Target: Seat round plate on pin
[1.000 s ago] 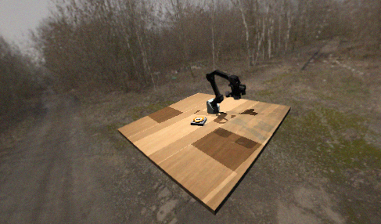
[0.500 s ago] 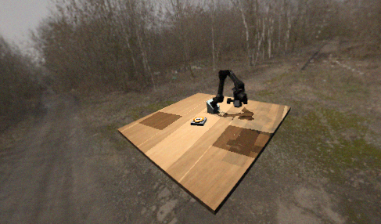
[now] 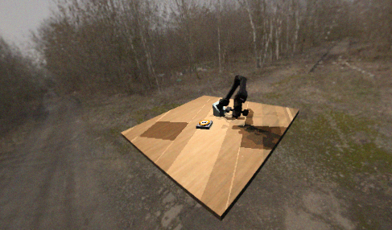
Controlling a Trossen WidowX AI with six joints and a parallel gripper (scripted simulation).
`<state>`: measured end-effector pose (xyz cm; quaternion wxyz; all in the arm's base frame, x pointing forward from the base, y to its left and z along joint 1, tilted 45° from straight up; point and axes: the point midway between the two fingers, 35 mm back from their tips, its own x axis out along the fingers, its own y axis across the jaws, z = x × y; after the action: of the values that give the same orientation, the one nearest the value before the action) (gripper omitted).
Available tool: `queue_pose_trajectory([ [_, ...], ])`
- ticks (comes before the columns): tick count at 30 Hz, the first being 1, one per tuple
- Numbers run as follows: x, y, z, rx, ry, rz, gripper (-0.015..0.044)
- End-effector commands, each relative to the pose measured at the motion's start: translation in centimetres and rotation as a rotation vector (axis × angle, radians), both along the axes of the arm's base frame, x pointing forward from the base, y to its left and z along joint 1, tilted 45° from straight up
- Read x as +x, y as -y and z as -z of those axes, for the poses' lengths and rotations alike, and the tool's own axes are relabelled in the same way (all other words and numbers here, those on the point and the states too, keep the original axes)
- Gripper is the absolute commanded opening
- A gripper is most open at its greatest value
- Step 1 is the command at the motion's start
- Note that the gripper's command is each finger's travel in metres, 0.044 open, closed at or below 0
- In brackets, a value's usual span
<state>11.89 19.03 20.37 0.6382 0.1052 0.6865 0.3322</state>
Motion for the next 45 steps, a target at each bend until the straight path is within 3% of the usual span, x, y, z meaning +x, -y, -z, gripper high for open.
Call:
queue_pose_trajectory([
  [1,4.7,1.1,1.1,-0.003,0.009,0.055,0.0000],
  [6,9.4,3.3,3.3,-0.006,-0.003,0.103,0.0000],
  [11,15.3,8.6,7.5,0.014,-0.028,0.171,0.0000],
  [14,16.6,10.4,8.9,0.025,-0.034,0.192,0.0000],
  [19,19.3,17.5,13.9,0.082,-0.045,0.270,0.0000],
  [25,19.5,22.6,17.6,0.133,-0.039,0.327,0.0000],
  [45,19.6,19.3,21.1,0.137,-0.038,0.330,0.0000],
])
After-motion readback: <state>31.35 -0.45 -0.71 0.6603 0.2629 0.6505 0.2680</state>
